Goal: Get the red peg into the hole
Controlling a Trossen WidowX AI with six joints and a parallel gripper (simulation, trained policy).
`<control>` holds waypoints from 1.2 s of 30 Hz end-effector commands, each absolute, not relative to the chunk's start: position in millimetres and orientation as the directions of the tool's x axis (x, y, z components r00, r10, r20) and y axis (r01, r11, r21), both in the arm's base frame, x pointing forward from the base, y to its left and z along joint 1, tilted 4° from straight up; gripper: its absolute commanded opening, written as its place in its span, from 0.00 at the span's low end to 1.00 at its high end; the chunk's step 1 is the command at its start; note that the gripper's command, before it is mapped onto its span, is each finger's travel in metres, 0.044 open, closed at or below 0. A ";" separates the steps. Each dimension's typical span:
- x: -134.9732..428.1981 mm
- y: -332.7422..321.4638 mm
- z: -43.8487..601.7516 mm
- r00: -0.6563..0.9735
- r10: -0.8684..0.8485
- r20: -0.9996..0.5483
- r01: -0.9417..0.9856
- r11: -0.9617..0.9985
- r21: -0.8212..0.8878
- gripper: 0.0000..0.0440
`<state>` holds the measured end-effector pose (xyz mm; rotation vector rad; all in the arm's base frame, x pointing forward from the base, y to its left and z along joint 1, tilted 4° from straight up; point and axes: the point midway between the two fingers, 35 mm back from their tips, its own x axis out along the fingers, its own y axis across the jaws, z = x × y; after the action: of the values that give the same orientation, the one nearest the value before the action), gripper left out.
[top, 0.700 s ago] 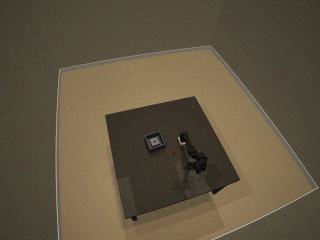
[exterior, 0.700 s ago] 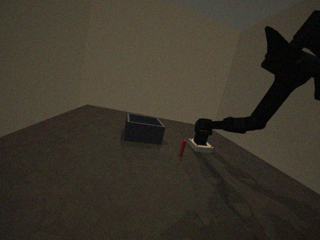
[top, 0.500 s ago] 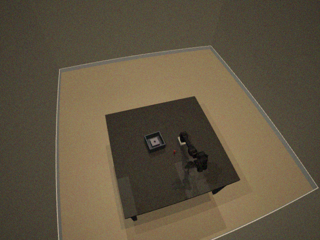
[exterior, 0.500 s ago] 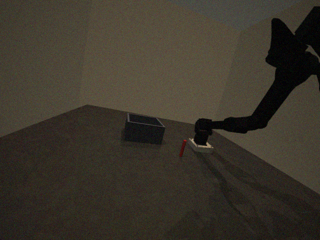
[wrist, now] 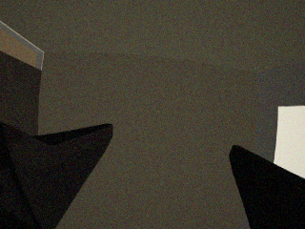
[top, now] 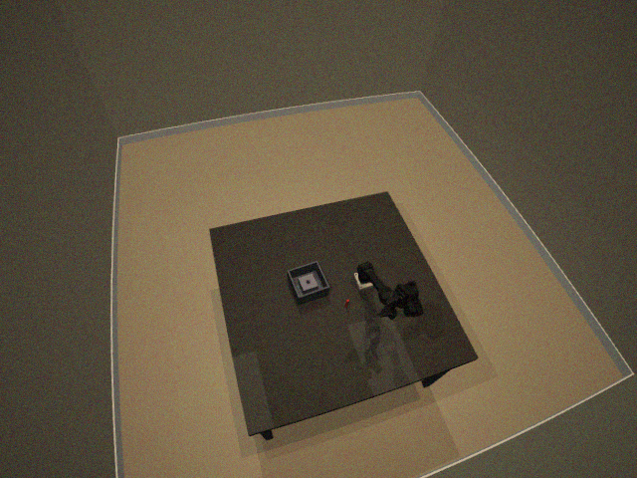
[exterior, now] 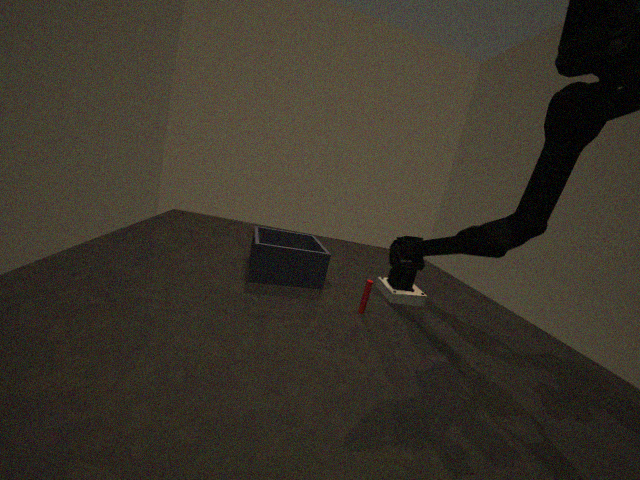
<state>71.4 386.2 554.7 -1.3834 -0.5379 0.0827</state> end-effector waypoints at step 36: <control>73.8 79.4 649.3 0.805 -0.014 0.593 0.042 0.999 -0.034 1.00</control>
<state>66.0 101.1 653.1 -0.1310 -0.6528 -0.0156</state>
